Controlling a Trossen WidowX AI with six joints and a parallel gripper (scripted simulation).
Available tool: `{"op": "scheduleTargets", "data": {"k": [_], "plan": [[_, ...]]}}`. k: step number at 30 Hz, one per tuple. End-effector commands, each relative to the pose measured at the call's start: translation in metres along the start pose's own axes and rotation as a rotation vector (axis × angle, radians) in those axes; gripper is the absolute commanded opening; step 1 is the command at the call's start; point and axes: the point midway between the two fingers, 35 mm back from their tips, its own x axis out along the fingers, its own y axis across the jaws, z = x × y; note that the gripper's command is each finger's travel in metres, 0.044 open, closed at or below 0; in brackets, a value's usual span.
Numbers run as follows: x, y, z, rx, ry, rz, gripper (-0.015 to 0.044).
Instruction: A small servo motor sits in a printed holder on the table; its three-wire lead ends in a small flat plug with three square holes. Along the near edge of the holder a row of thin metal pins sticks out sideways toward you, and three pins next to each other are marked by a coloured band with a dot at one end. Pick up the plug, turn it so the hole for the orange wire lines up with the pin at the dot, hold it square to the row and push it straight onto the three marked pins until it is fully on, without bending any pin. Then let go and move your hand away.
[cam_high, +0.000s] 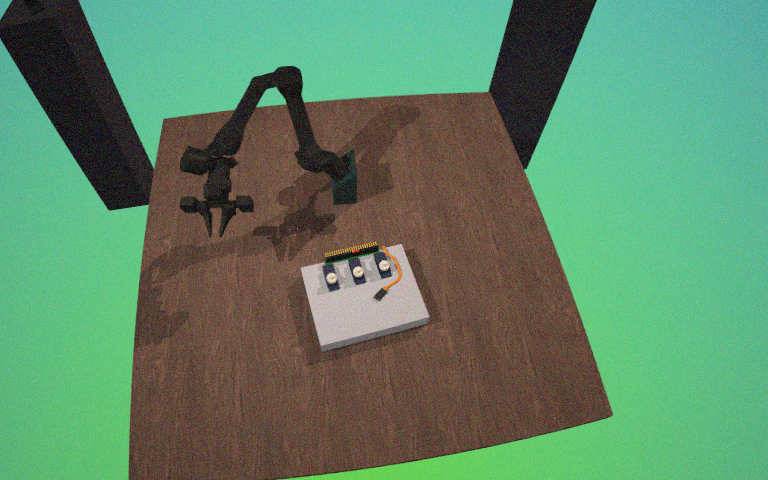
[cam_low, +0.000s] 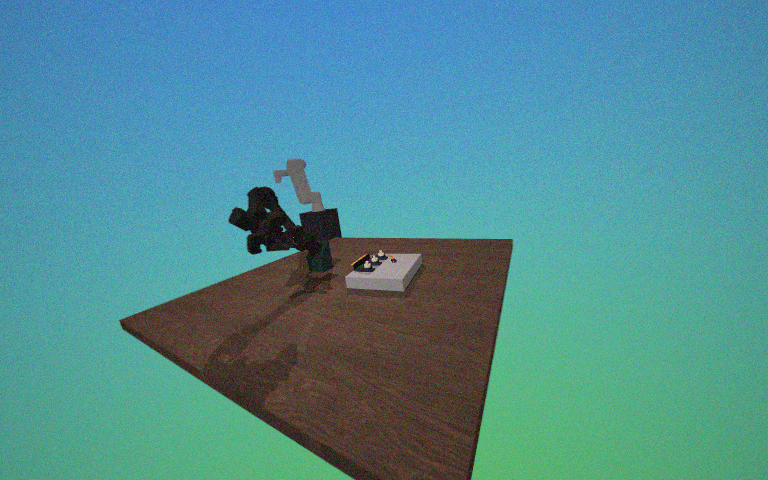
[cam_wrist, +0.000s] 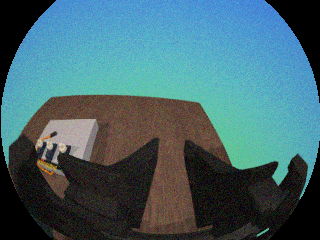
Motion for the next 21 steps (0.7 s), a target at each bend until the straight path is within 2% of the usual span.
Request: {"op": "scheduleTargets", "data": {"k": [1, 21], "plan": [[0.006, 0.009, 0.007, 0.053, -0.024, 0.009, 0.0115], [0.023, 0.049, 0.049, 0.29, -0.148, 0.064, 0.0115]]}}
